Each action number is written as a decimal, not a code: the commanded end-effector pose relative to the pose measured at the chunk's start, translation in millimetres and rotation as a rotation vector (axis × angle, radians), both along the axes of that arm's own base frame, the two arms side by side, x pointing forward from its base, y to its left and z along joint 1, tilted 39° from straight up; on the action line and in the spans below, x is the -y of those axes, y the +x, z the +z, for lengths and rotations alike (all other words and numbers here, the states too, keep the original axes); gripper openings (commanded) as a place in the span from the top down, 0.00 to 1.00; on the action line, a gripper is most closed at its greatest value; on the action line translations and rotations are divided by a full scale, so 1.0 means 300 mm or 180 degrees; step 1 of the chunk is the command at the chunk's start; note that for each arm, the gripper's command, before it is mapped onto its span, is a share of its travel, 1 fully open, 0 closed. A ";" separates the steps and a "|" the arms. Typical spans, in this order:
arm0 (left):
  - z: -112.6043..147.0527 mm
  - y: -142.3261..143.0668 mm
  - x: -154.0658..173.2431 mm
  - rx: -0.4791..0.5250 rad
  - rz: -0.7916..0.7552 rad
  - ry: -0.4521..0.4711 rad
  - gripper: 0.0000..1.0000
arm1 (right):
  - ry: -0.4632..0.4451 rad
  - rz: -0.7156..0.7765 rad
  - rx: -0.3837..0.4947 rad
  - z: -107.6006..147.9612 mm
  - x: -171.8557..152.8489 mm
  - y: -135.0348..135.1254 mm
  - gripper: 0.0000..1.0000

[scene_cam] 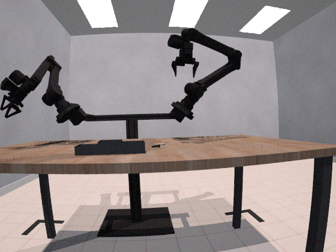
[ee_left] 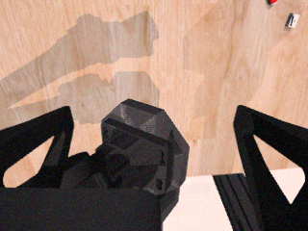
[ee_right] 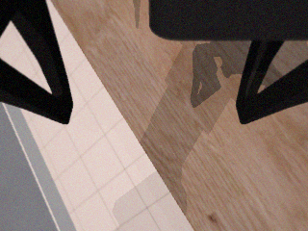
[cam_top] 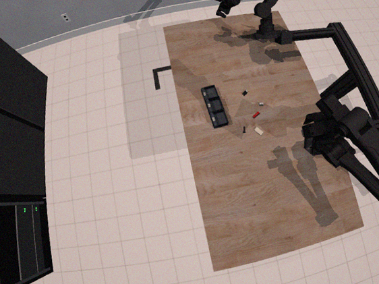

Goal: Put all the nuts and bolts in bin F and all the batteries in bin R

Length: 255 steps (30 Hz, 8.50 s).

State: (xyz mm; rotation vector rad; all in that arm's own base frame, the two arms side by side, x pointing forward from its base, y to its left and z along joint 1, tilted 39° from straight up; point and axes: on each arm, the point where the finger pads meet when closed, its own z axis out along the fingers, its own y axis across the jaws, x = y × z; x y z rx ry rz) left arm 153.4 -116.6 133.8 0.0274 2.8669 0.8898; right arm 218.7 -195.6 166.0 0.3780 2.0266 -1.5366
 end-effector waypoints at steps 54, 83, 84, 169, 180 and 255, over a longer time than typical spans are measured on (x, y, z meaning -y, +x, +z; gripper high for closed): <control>0.027 0.002 0.024 -0.0122 -0.0210 -0.0115 0.00 | -0.0003 0.0002 0.0017 0.007 0.000 0.004 0.00; 0.116 -0.006 0.081 -0.0517 -0.1013 -0.0465 0.00 | -0.0003 0.0002 0.0017 0.007 0.000 0.004 0.00; 0.116 -0.006 0.081 -0.0517 -0.1013 -0.0465 0.00 | -0.0003 0.0002 0.0017 0.007 0.000 0.004 0.00; 0.606 -0.141 0.168 -0.0711 -0.5238 -0.1164 0.00 | -0.0003 0.0002 0.0017 0.007 0.000 0.004 0.00; 0.645 -0.159 0.163 -0.0626 -0.5570 -0.1123 0.00 | -0.0003 0.0002 0.0017 0.007 0.000 0.004 0.00; 0.687 -0.139 0.128 -0.0474 -0.5692 -0.1064 0.00 | -0.0003 0.0002 0.0017 0.007 0.000 0.004 0.00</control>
